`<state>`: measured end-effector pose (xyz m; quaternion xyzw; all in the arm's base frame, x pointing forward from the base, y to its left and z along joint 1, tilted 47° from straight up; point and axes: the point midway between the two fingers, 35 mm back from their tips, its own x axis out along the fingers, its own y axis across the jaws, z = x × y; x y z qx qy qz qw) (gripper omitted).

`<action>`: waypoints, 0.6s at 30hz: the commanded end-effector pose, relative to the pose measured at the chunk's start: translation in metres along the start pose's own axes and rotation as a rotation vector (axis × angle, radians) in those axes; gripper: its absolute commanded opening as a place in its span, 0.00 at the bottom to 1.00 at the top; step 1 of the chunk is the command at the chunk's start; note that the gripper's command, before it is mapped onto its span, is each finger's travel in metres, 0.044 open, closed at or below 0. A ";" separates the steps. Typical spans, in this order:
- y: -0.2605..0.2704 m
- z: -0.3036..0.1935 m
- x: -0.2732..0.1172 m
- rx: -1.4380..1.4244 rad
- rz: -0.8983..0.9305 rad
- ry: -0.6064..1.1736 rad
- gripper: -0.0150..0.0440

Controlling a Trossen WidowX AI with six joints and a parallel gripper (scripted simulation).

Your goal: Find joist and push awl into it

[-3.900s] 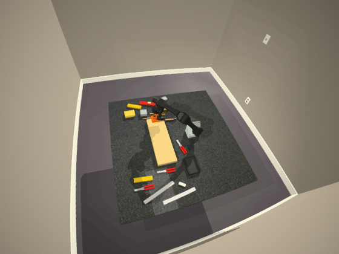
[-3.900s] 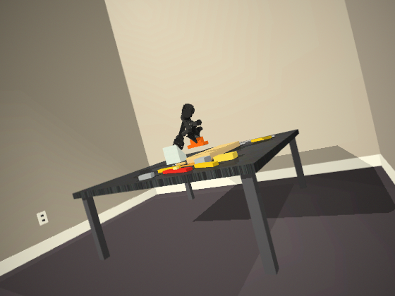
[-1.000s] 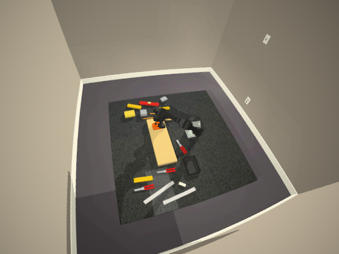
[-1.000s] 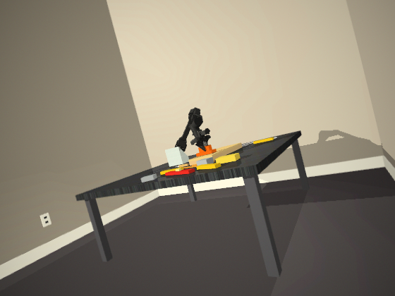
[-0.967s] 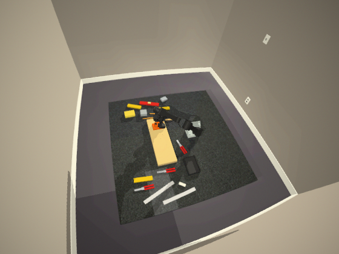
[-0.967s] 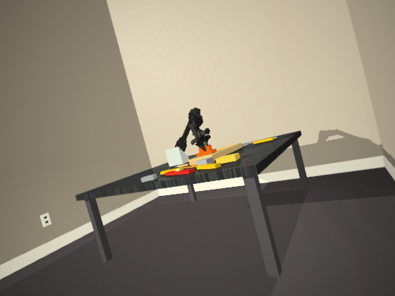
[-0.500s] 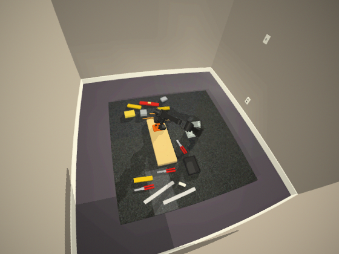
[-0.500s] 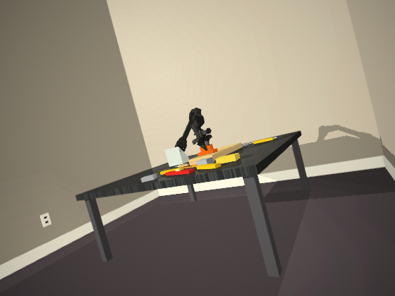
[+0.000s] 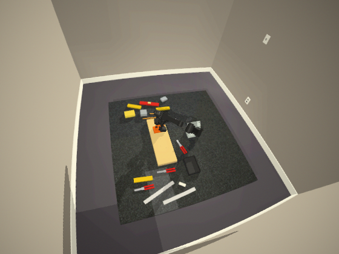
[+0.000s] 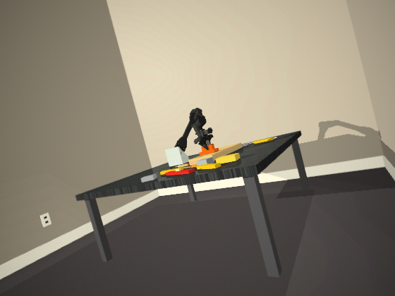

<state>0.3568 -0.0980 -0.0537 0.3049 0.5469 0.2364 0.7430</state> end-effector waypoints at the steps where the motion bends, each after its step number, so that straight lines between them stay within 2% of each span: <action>1: 0.008 0.000 0.001 0.001 0.007 0.000 0.25; 18: 0.031 0.000 0.001 0.002 0.008 0.000 0.25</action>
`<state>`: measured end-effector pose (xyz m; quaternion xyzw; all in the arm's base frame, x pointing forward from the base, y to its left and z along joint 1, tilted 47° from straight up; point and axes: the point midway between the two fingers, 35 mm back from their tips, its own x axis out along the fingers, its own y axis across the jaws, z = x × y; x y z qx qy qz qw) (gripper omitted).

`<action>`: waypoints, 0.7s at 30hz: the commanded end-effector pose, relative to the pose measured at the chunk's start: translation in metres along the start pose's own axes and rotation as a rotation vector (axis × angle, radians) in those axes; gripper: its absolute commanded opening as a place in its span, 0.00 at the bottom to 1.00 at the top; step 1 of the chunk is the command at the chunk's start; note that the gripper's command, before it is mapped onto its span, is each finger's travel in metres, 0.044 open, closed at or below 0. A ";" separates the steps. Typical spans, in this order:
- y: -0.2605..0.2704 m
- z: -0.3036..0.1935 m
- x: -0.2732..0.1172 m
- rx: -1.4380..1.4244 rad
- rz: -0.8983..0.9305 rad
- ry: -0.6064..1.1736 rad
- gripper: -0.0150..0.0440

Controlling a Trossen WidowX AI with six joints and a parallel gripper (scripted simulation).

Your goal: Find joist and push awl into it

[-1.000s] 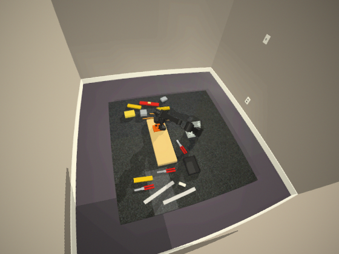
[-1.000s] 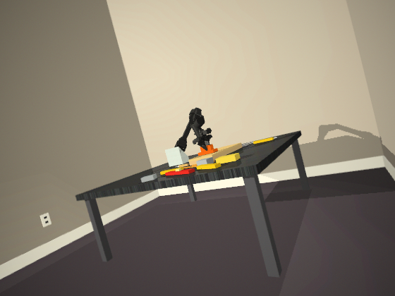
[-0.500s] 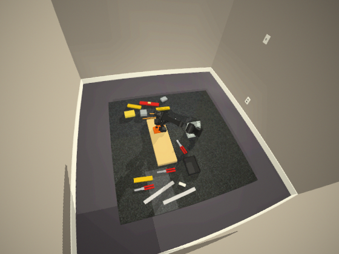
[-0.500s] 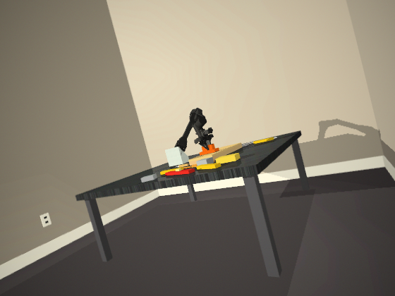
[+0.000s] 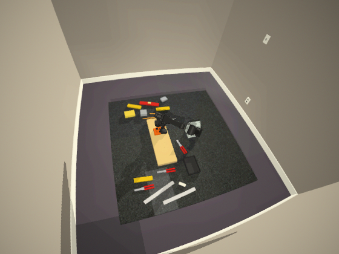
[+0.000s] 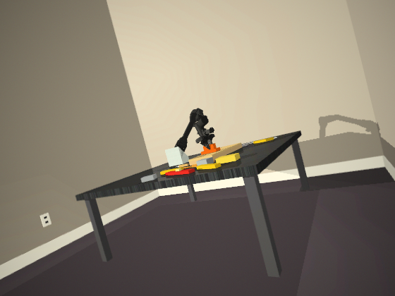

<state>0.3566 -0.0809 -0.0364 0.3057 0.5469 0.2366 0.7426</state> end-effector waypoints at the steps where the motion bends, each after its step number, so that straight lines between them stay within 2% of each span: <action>1: 0.008 0.000 0.001 0.001 0.007 0.000 0.25; 21: 0.035 0.000 0.001 0.001 0.008 0.000 0.25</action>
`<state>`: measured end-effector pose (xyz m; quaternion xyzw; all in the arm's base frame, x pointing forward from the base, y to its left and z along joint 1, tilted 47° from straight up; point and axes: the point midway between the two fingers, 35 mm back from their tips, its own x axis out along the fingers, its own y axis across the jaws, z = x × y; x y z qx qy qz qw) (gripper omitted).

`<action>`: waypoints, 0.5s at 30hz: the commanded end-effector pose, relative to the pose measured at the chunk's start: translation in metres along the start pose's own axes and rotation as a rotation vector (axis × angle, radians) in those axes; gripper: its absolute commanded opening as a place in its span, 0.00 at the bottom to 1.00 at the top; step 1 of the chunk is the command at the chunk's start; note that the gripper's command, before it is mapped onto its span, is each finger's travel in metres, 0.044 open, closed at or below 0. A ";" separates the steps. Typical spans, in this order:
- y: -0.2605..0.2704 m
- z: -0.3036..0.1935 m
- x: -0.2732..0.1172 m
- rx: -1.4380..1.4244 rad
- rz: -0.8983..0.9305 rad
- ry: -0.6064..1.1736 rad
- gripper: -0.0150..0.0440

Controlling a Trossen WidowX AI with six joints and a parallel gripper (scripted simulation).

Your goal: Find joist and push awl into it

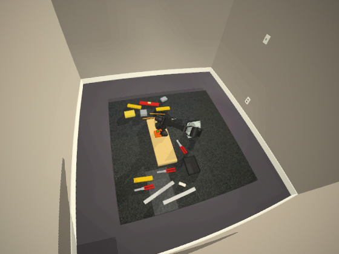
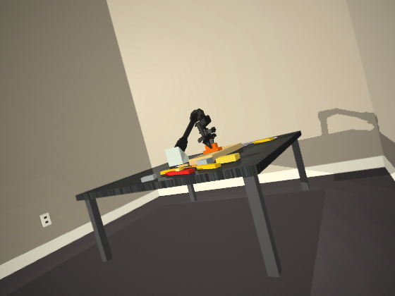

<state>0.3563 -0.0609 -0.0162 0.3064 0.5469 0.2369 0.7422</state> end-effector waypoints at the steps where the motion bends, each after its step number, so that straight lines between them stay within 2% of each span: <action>1: 0.008 0.000 0.001 0.001 0.007 0.000 0.25; 15: 0.027 0.000 0.001 0.001 0.008 0.000 0.25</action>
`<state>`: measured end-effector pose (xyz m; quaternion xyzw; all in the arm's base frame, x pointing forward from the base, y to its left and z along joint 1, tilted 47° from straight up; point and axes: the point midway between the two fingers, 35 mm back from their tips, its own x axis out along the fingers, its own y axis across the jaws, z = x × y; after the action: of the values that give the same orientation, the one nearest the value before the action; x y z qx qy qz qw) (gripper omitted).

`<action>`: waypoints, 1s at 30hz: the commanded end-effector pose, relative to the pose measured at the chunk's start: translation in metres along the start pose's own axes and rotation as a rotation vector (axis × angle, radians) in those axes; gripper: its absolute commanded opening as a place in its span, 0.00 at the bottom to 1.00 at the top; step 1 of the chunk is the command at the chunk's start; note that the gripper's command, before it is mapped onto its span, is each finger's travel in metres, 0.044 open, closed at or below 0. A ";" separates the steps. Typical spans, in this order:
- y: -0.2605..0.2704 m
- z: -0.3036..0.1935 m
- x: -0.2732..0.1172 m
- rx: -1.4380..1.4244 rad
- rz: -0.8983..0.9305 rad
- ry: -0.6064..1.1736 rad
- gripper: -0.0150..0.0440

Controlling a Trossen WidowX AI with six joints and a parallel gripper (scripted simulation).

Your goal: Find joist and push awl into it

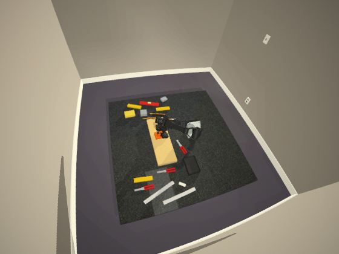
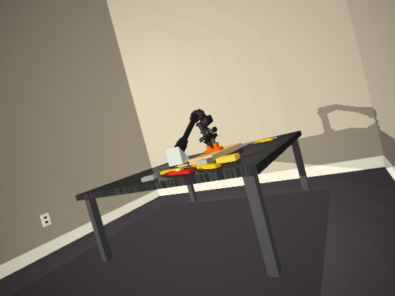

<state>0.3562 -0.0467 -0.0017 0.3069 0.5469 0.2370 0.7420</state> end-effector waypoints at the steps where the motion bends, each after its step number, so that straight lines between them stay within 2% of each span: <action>1: 0.008 0.000 0.001 0.000 0.007 0.000 0.25; 30: 0.047 0.000 0.001 0.001 0.009 0.001 0.25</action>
<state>0.3557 -0.0185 0.0272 0.3082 0.5468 0.2371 0.7415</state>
